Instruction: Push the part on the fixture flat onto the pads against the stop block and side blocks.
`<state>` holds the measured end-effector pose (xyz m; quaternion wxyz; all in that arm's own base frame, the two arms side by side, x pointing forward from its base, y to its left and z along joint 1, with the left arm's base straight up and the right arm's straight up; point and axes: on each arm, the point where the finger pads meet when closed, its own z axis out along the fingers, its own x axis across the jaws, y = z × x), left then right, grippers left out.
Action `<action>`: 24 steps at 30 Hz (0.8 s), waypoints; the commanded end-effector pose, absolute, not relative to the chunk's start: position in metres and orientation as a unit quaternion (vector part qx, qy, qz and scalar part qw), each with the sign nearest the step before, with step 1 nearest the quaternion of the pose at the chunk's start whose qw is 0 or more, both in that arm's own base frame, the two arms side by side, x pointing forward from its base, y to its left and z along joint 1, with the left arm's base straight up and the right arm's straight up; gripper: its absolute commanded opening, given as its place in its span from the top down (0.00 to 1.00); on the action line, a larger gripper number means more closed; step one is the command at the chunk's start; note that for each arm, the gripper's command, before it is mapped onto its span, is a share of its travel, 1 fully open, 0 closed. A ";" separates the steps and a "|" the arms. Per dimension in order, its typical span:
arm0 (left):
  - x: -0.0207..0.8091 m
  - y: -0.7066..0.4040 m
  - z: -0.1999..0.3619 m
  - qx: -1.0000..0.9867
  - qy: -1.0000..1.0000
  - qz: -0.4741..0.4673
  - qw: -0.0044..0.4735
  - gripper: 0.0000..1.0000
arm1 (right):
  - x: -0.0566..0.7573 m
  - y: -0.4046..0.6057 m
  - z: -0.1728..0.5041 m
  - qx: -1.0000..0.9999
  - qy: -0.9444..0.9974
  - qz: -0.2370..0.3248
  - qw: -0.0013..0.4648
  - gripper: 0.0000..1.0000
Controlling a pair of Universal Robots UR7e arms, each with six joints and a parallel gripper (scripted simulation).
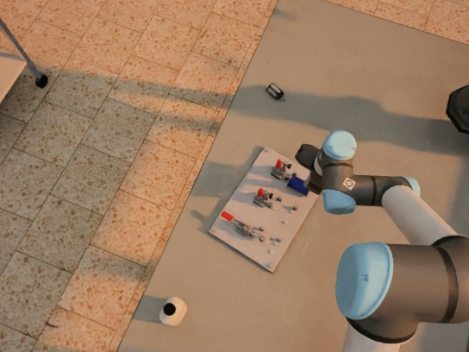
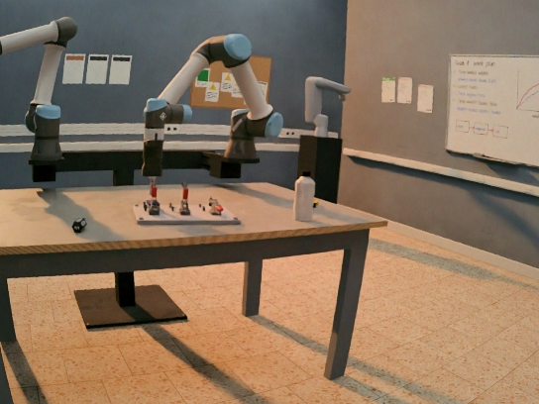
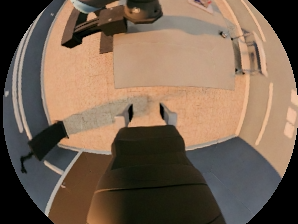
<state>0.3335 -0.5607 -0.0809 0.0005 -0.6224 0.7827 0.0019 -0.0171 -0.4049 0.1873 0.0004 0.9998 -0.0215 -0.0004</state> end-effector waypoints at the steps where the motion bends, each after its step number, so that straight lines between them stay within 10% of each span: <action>1: 0.310 -0.555 -0.079 -0.622 0.783 0.000 -0.001 1.00 | -0.018 -0.404 0.187 1.000 -0.022 0.000 0.000 0.00; 24: 0.285 -0.547 -0.079 -0.622 0.783 0.000 0.000 1.00 | -0.018 -0.404 0.187 1.000 -0.022 0.000 0.000 0.00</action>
